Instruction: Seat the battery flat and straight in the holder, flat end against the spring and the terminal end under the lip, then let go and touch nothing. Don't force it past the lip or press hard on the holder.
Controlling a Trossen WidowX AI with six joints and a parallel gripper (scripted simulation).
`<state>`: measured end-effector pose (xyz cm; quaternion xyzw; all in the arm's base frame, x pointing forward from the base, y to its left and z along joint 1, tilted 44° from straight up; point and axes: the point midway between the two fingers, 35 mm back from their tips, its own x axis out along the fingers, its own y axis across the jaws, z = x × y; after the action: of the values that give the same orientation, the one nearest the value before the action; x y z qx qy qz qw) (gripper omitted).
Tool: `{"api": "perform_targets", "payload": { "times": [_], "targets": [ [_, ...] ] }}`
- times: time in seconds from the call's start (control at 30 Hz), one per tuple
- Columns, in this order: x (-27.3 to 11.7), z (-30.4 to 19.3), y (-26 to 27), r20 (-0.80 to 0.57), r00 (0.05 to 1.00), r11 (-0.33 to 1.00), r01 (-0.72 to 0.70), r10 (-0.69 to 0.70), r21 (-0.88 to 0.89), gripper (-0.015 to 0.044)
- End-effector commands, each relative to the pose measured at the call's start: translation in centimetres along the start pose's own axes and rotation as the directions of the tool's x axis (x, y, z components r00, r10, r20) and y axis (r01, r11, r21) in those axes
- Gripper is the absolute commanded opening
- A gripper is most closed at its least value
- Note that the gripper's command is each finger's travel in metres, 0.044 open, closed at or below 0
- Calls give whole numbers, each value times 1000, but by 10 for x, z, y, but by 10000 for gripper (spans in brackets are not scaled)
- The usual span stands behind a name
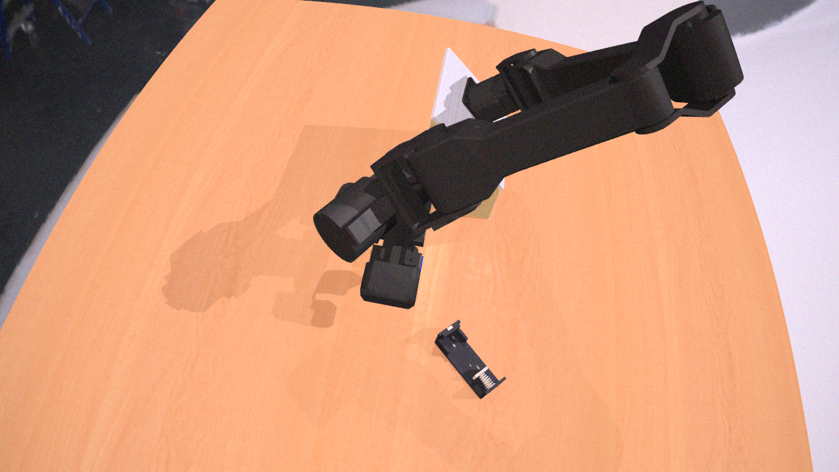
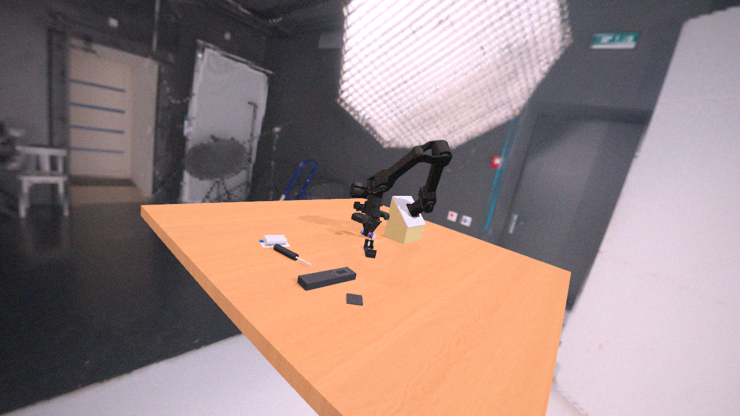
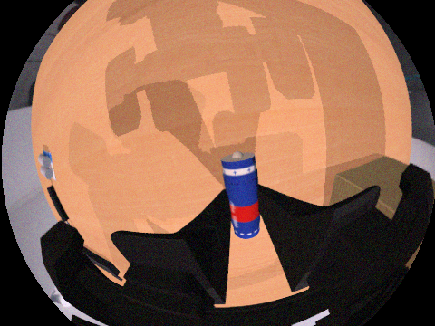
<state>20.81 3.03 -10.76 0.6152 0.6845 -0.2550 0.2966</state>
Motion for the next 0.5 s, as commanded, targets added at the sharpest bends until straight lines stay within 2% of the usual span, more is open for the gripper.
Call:
{"api": "perform_targets", "payload": {
  "times": [0.0, 0.1, 0.23, 0.47],
  "targets": [
    [-23, 2, 3, 10, 1000, 1000, -9, 9, -9, 74],
    [-43, 2, 2, 10, 1000, 1000, -9, 9, -9, 74],
    [-45, 1, 3, 10, 1000, 1000, -9, 9, -4, 74],
    [-54, -16, 37, 21, 1000, 981, -14, 11, 193, 74]
  ]
}}
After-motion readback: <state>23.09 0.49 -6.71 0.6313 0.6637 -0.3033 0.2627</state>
